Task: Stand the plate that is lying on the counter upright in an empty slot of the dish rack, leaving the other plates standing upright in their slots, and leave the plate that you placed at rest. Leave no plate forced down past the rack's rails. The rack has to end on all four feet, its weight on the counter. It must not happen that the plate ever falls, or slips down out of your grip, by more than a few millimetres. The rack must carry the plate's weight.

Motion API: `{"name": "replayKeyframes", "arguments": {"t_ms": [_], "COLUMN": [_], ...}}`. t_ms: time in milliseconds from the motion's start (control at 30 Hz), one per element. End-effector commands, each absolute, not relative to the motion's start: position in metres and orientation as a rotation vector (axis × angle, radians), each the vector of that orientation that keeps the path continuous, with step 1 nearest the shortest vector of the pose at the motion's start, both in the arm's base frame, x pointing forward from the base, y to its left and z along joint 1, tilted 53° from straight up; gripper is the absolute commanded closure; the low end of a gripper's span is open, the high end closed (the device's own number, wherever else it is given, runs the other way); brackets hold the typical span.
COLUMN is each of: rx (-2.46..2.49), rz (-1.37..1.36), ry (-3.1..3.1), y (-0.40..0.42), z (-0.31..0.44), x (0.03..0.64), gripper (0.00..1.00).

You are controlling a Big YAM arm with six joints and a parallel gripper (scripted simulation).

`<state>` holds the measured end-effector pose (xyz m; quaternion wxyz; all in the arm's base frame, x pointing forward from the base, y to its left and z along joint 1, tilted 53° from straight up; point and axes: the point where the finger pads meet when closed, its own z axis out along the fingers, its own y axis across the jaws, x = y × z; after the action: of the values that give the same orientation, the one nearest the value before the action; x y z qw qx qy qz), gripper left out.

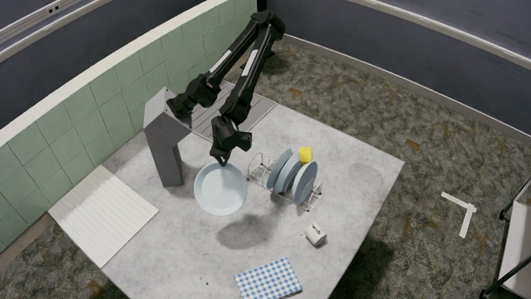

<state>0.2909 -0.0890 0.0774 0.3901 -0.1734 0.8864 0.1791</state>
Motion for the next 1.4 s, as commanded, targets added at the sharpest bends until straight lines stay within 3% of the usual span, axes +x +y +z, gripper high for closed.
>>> {"name": "replayKeyframes", "arguments": {"t_ms": [0, 1367], "rx": [-0.453, -0.453], "rz": [0.362, 0.355], "ry": [2.221, 2.223], "y": [-0.1166, -0.1261], "z": [0.1022, 0.1118], "x": [0.2970, 0.2882], "gripper": [1.00, 1.00]}}
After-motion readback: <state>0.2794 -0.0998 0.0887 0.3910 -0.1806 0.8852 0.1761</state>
